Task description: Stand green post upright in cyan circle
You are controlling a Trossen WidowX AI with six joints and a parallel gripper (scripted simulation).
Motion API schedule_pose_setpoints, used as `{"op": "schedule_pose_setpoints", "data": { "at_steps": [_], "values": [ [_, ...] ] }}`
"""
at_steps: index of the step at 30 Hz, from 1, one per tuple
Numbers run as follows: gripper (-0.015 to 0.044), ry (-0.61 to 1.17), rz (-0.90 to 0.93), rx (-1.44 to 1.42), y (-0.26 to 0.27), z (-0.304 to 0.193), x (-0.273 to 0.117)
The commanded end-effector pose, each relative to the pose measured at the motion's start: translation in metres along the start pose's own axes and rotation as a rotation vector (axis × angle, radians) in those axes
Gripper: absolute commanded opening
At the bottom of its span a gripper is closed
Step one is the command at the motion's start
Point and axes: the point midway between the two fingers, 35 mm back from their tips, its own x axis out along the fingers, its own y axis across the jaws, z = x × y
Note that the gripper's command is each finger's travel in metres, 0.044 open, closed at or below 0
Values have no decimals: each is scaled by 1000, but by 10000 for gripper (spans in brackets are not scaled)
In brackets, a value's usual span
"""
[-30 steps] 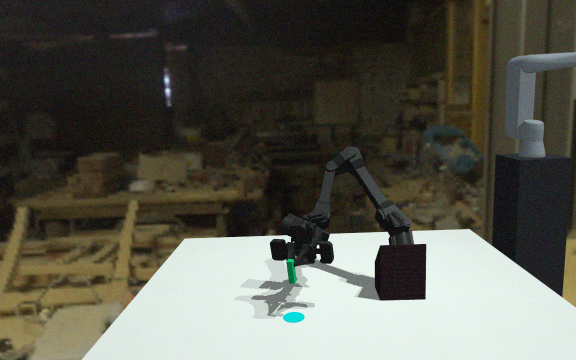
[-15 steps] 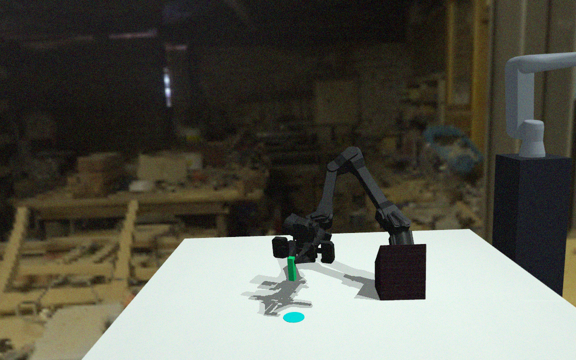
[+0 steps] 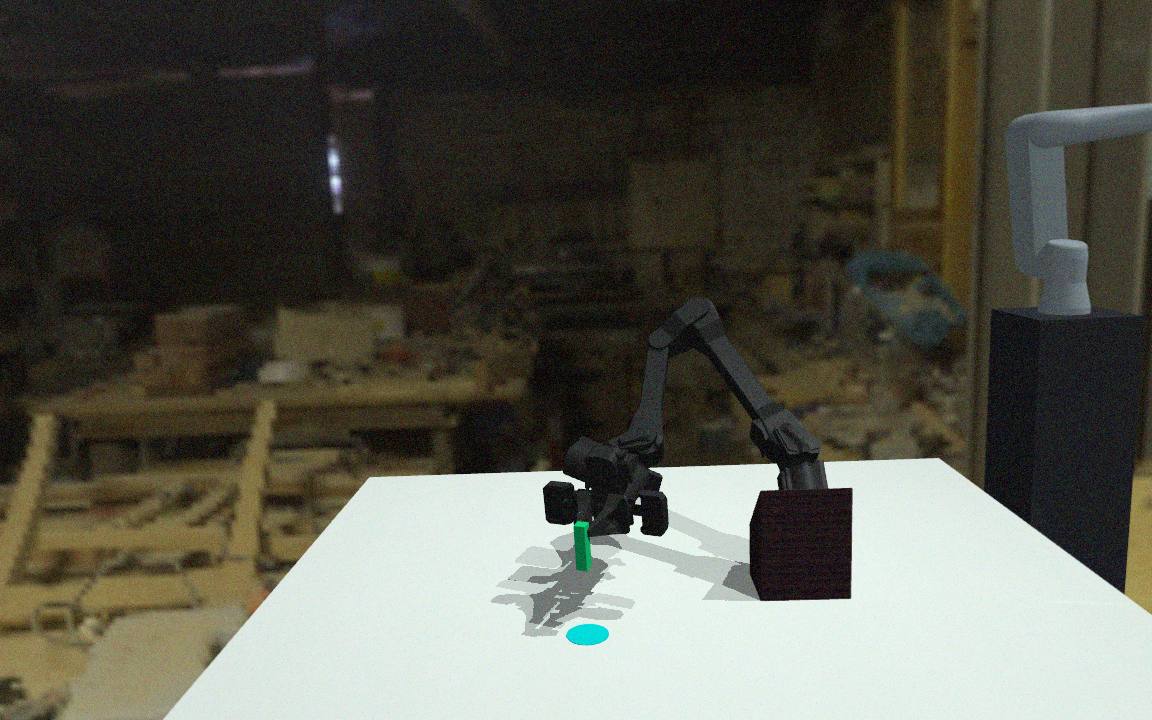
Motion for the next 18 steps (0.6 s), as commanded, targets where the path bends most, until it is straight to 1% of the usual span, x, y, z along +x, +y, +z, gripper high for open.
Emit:
{"op": "schedule_pose_setpoints", "data": {
  "at_steps": [1,14,18],
  "values": [
    [22,-2,3,-2,-1,-16,2],
    [22,-4,2,-1,2,-69,6],
    [22,-5,1,0,3,-76,7]
  ]
}}
